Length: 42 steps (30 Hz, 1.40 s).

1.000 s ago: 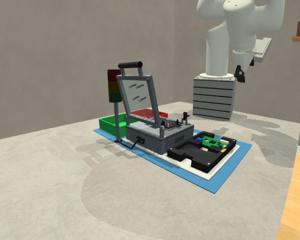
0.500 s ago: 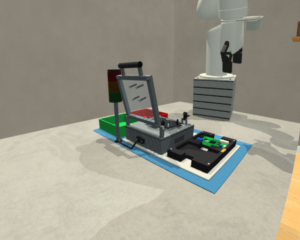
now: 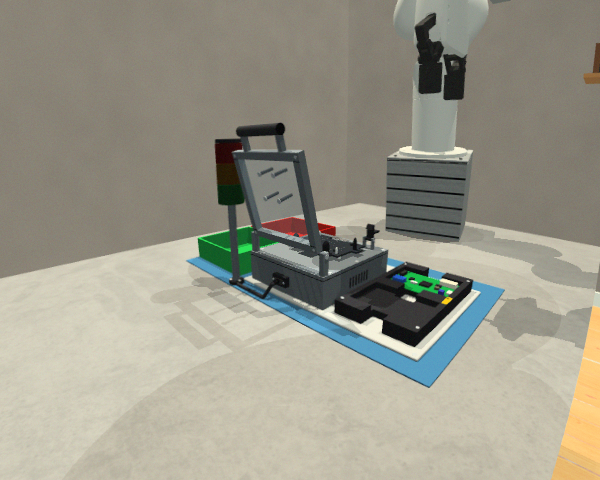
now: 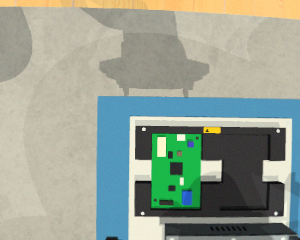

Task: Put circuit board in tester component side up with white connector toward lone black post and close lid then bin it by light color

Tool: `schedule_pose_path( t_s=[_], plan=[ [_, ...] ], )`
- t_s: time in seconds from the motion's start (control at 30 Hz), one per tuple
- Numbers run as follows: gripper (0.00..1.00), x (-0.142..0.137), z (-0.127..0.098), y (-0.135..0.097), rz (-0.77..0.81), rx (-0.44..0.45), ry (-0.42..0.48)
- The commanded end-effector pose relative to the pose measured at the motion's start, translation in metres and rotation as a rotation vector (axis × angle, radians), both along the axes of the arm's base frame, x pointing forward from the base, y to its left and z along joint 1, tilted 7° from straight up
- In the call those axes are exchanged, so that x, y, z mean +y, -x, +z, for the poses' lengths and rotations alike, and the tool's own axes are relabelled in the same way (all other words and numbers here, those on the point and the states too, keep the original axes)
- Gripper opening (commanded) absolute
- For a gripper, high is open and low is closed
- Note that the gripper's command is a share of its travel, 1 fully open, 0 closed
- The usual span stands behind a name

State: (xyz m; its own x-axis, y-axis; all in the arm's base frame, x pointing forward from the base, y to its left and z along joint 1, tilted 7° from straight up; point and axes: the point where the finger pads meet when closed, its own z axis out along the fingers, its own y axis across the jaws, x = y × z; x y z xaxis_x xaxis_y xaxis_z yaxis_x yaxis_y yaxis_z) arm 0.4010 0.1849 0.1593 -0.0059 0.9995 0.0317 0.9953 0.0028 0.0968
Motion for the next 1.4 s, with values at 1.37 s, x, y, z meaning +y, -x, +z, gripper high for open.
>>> schedule_pose_path(
  t_s=[1.37],
  plan=[
    [1.00,0.000,-0.019,-0.009,0.001,-0.025,0.001]
  ],
)
